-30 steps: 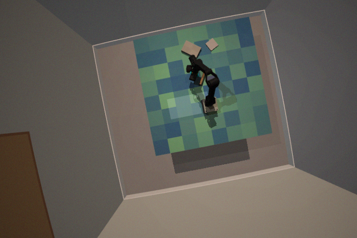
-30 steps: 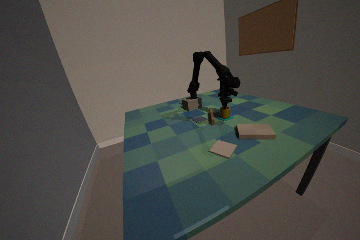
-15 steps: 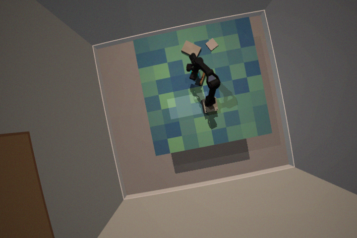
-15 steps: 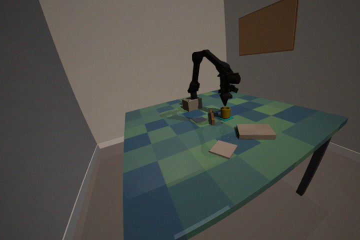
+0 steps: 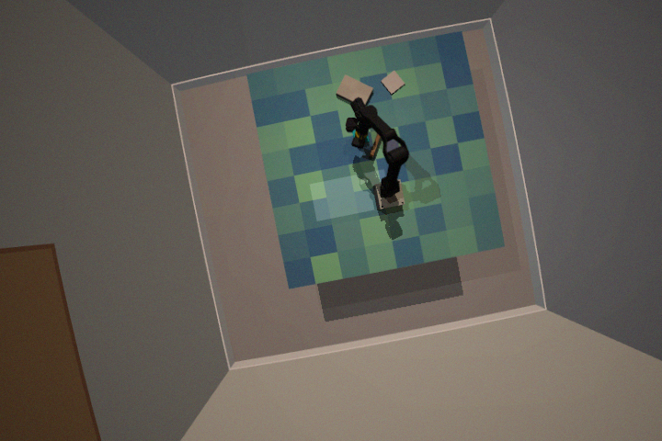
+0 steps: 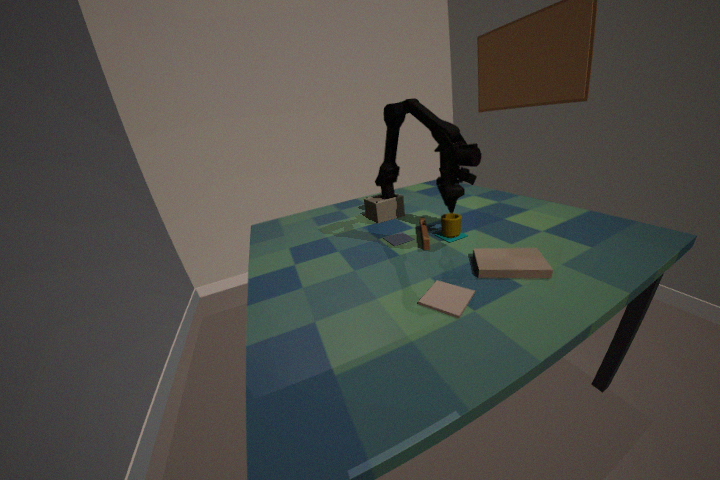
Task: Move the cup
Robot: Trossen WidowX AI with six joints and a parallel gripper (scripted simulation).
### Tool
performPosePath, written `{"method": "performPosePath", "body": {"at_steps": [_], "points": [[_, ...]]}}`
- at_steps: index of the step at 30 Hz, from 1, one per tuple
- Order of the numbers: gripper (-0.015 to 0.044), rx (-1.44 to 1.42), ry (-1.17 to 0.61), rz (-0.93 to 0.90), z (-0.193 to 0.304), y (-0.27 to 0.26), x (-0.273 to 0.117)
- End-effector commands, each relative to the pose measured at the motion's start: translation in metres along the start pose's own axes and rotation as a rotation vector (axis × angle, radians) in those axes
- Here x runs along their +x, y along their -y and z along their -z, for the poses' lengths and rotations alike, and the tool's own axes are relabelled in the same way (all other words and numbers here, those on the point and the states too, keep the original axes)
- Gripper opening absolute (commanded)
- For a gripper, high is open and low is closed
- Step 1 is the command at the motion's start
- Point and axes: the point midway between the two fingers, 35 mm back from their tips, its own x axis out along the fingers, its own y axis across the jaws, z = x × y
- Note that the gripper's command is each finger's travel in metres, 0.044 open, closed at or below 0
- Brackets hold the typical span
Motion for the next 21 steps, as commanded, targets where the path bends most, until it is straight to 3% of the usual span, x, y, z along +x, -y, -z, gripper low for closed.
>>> {"method": "performPosePath", "body": {"at_steps": [1, 12, 21], "points": [[0.0440, 0.000, 0.004, 0.003, -0.001, 0.002, -0.015], [0.0440, 0.001, 0.006, 0.000, -0.001, 0.003, -0.058], [0.0440, 0.001, 0.006, 0.007, -0.001, 0.004, -0.056]]}}
